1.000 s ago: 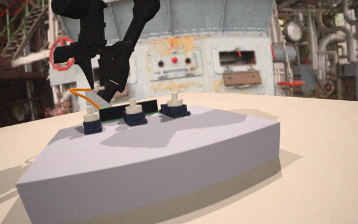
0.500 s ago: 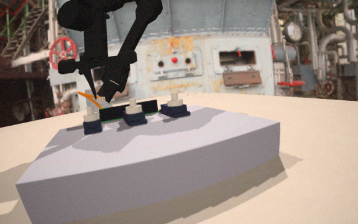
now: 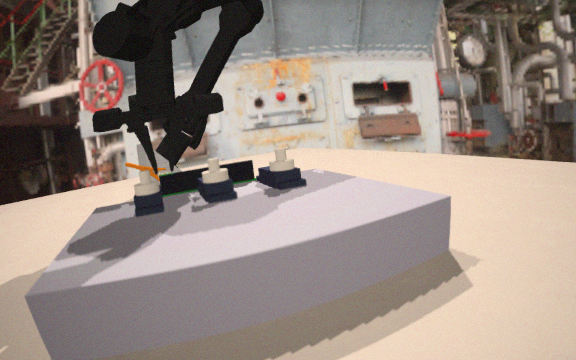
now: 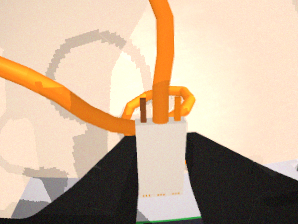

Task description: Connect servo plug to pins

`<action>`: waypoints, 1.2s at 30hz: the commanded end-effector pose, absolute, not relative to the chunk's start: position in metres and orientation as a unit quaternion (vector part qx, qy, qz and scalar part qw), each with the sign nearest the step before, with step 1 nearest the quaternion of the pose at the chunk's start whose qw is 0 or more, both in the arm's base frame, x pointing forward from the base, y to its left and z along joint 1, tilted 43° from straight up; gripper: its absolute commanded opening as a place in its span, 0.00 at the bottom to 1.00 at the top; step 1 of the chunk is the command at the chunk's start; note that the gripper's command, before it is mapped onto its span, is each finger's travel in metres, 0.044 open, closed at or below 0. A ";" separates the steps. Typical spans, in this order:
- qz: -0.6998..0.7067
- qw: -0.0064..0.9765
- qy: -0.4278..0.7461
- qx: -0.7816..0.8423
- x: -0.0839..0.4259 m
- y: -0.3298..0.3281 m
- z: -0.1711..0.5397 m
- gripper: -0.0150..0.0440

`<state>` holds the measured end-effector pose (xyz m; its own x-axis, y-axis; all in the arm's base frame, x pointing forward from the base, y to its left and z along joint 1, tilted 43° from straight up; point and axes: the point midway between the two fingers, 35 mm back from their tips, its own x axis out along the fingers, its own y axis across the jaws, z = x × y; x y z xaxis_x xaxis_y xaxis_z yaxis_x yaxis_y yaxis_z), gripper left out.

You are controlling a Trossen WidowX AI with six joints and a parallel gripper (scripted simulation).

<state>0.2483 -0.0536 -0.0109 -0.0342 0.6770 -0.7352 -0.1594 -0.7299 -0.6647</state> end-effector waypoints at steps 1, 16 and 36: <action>0.686 0.305 -0.206 -0.627 0.265 -0.057 -0.013 0.25; 0.686 0.305 -0.206 -0.627 0.275 -0.057 -0.011 0.25; 0.686 0.305 -0.206 -0.627 0.284 -0.058 -0.013 0.25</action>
<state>0.2797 -0.0572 -0.0127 -0.0307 0.6758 -0.7365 -0.1560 -0.7310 -0.6643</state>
